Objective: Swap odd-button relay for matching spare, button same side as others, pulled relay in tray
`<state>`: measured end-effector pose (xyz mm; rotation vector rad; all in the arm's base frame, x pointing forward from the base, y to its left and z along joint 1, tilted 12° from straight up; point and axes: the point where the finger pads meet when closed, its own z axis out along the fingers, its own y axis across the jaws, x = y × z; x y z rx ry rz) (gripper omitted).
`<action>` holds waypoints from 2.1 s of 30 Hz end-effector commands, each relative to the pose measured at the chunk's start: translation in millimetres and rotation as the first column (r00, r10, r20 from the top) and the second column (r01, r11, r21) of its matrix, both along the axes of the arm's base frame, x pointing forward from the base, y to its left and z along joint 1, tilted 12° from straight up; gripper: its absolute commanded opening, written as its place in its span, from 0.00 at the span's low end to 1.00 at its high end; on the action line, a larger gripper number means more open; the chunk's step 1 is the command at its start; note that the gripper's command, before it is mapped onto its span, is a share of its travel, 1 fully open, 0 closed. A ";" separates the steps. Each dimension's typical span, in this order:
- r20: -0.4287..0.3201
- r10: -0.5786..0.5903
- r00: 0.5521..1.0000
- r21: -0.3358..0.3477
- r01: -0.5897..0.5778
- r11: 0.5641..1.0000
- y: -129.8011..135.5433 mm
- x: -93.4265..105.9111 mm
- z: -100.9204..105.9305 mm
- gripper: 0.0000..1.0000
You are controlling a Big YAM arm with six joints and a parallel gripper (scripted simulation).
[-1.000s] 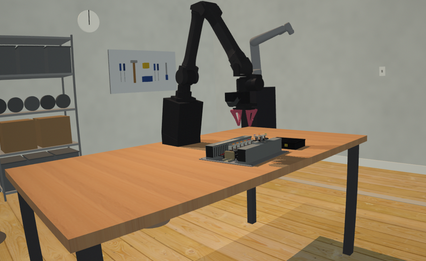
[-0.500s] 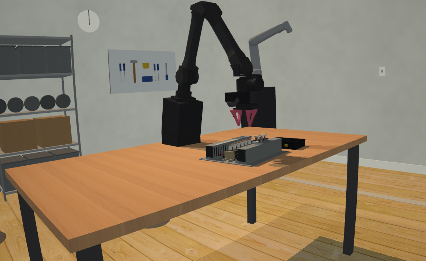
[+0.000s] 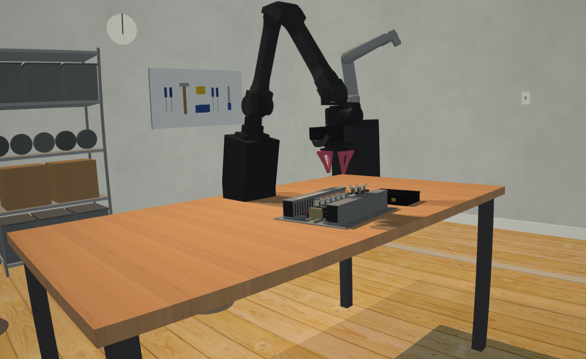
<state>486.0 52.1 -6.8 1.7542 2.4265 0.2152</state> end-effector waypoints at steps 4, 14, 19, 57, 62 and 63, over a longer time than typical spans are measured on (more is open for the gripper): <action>0.016 -0.009 1.000 0.000 0.009 1.000 1.2 8.8 6.5 0.59; 0.018 -0.007 1.000 -0.001 0.007 1.000 -7.6 13.7 7.5 0.59; 0.019 -0.005 1.000 -0.001 0.005 1.000 -19.6 19.1 8.6 0.59; 0.034 0.007 0.999 -0.005 -0.007 1.000 -84.6 43.8 14.9 0.59; 0.034 0.005 0.999 -0.005 -0.005 1.000 -85.2 43.9 15.0 0.59; 0.034 0.005 0.999 -0.005 -0.005 1.000 -85.3 43.9 15.0 0.59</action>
